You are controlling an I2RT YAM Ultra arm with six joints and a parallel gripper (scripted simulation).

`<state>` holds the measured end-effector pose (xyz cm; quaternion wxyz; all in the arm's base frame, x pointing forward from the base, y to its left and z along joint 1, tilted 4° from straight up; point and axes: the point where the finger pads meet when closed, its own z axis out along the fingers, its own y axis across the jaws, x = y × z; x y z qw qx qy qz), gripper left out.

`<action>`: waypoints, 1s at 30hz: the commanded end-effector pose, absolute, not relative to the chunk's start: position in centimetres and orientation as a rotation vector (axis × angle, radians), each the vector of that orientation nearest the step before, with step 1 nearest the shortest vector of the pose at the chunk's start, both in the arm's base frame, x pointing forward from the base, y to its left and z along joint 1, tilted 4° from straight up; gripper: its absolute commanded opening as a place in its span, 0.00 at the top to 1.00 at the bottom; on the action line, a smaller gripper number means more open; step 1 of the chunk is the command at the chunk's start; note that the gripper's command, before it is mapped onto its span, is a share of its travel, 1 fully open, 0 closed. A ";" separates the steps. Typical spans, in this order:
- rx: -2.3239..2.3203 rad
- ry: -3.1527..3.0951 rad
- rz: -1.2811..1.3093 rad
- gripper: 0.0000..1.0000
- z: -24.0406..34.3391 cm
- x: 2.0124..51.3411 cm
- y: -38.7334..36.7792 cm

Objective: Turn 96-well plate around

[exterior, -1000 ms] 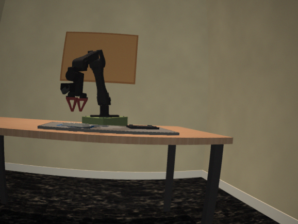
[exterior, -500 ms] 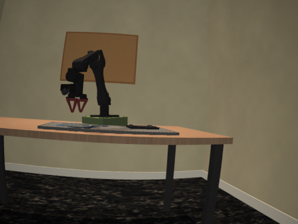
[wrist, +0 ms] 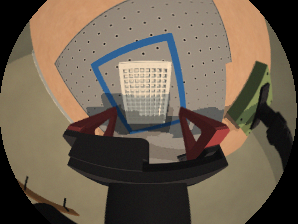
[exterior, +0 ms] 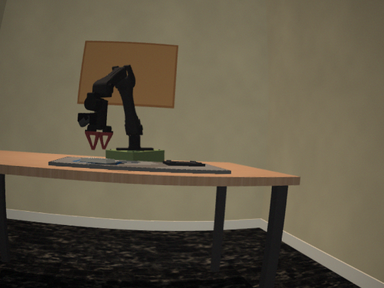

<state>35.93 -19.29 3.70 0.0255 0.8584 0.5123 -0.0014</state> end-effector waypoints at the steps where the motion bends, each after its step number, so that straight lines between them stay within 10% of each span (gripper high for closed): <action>1: 2.632 1.570 0.019 0.00 3.9 36.5 -19.6; 30: 2.632 1.570 0.019 0.00 -0.3 36.7 -19.8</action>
